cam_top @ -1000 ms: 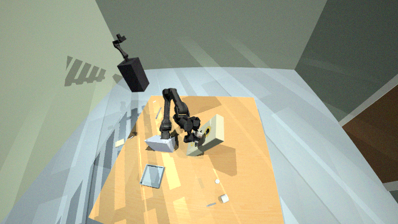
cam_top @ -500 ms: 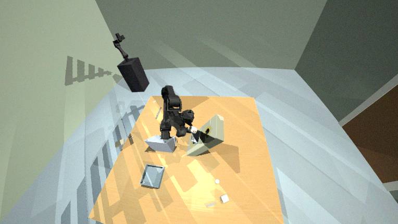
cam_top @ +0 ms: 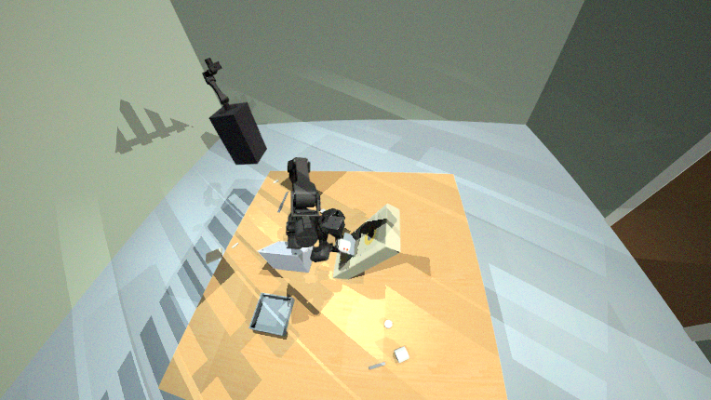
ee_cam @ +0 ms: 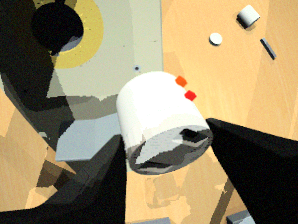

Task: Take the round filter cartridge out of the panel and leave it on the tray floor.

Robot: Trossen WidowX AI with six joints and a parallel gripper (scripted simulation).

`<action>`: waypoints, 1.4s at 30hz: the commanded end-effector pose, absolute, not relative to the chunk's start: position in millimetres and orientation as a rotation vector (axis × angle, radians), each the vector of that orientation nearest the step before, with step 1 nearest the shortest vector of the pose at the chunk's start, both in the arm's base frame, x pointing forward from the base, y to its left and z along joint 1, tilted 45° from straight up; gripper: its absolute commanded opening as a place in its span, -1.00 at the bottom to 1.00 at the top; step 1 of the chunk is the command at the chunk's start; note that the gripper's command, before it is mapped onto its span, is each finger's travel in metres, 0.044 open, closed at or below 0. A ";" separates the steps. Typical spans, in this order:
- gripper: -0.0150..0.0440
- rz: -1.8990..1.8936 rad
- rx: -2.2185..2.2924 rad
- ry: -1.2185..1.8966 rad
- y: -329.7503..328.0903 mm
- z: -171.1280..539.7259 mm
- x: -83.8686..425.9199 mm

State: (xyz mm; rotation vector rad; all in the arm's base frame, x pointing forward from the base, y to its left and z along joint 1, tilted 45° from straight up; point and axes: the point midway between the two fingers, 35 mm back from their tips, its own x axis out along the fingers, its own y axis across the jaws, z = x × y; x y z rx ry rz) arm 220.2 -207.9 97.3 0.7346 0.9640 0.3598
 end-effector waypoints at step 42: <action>-0.49 -0.755 1.292 1.298 -310.1 -55.7 63.5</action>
